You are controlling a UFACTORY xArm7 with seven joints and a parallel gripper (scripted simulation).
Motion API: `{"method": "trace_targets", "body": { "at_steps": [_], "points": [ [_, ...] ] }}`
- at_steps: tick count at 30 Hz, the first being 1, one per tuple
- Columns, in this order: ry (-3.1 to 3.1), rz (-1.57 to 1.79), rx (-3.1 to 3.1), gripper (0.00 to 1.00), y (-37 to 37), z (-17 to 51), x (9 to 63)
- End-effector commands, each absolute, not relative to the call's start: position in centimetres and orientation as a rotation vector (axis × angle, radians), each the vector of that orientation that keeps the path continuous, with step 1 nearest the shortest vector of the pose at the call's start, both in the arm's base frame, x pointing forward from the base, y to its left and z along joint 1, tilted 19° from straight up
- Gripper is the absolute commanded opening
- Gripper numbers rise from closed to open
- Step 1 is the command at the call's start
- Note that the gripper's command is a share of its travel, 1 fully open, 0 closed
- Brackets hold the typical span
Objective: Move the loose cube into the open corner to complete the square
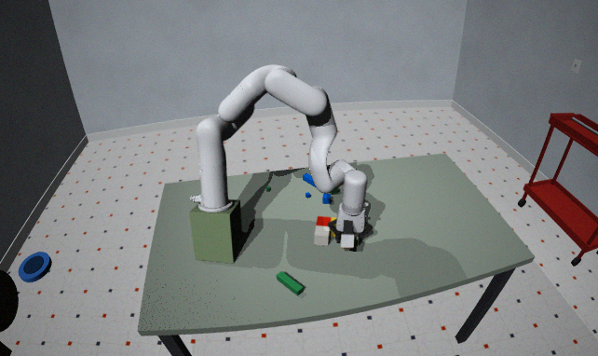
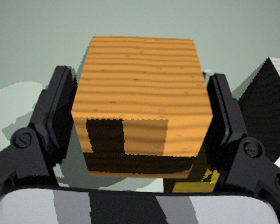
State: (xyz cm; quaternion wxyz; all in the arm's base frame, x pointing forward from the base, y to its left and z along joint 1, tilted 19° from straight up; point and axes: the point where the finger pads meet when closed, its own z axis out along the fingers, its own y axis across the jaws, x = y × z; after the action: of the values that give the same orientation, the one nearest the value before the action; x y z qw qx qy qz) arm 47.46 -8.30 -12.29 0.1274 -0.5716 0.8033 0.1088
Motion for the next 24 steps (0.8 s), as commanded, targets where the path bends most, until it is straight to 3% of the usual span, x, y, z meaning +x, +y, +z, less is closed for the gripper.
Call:
{"method": "trace_targets", "body": {
  "at_steps": [1, 24],
  "points": [
    [2.337, 0.311, -1.661, 0.83, -8.5, -12.2, 47.6],
    [2.337, 0.311, -1.661, 0.83, -9.0, -10.7, 47.5]
  ]
}}
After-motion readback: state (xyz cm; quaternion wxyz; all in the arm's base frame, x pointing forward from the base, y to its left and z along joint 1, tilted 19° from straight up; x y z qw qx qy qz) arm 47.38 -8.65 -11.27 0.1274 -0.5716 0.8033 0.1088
